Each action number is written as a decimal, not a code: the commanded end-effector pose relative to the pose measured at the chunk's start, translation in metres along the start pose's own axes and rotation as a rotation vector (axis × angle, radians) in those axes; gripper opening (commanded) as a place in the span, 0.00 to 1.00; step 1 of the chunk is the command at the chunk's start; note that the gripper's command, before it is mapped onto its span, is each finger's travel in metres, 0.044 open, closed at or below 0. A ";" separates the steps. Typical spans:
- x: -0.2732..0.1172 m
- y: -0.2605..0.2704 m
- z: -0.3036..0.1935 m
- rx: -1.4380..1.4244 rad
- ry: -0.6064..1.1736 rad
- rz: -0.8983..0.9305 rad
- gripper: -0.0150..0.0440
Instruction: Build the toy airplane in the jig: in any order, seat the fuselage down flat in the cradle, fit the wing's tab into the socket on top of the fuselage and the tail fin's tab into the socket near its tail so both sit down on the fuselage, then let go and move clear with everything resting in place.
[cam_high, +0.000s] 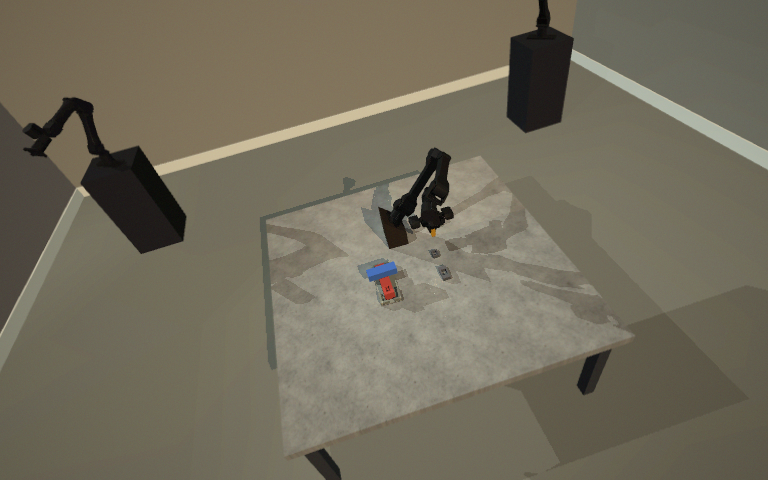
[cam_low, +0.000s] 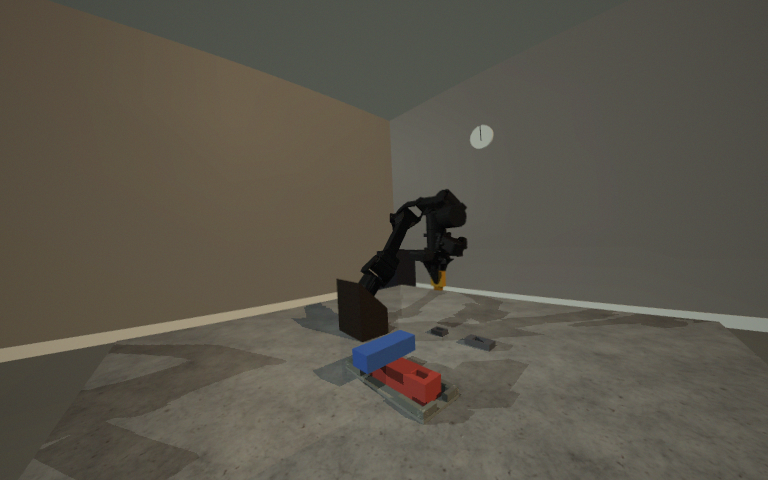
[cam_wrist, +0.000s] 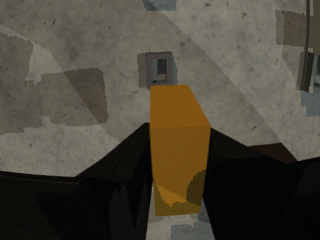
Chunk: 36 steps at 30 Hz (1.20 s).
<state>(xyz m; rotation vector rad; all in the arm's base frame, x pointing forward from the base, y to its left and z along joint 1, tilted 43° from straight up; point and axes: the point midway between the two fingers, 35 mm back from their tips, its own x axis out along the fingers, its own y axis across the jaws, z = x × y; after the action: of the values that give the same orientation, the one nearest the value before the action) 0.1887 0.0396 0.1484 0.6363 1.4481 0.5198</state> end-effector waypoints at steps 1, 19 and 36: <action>-0.003 -0.003 0.002 -0.016 0.004 -0.013 0.25; -0.006 -0.033 0.030 -0.044 0.038 -0.064 0.25; -0.006 -0.066 0.066 -0.039 0.031 -0.058 0.25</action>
<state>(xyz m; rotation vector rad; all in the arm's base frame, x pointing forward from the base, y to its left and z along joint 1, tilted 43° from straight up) 0.2448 -0.0120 0.1122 0.5628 1.4827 0.5142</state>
